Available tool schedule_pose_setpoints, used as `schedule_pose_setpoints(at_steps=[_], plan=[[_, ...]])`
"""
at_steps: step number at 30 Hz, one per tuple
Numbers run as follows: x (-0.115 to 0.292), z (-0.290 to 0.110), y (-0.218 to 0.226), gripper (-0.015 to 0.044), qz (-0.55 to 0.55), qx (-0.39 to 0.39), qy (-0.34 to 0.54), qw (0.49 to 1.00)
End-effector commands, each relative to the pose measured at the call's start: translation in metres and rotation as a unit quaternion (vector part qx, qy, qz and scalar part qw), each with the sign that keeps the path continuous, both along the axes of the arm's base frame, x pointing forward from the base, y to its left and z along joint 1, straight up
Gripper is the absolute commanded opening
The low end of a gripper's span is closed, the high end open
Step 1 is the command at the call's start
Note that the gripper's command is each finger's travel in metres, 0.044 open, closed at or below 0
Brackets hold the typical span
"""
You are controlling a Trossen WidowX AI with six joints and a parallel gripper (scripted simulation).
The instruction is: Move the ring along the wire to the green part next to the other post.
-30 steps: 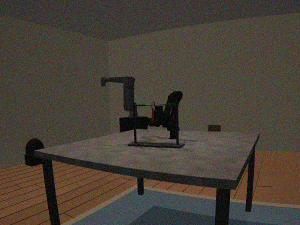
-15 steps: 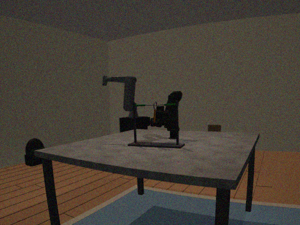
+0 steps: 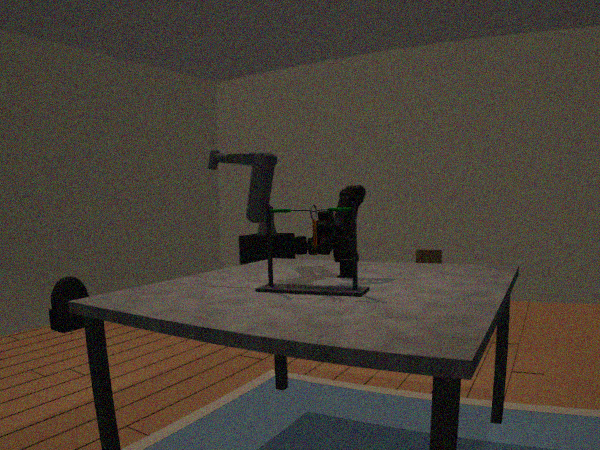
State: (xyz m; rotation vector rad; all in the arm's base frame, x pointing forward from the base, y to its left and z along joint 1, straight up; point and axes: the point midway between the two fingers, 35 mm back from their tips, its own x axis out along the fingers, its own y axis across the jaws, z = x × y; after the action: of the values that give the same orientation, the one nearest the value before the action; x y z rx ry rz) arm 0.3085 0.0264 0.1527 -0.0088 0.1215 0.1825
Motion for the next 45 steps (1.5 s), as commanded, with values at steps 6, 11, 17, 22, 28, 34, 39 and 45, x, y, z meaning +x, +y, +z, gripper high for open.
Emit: schedule_pose_setpoints(at_steps=[6,11,17,22,28,34,39,45], plan=[[-0.007,0.005,0.021,-0.015,0.001,0.041,0.017,0.999],[-0.008,0.006,0.027,-0.015,0.002,0.049,0.018,0.999],[-0.009,0.008,0.033,-0.015,0.002,0.045,0.017,0.999],[-0.009,0.008,0.035,-0.015,0.002,0.036,0.016,0.999],[-0.01,0.008,0.038,-0.015,0.002,0.022,0.013,1.0],[-0.01,0.008,0.041,-0.015,0.003,0.011,0.012,1.0],[-0.01,0.008,0.044,-0.015,0.003,0.006,0.011,1.0],[-0.011,0.007,0.049,-0.015,0.004,0.003,0.01,1.0]])
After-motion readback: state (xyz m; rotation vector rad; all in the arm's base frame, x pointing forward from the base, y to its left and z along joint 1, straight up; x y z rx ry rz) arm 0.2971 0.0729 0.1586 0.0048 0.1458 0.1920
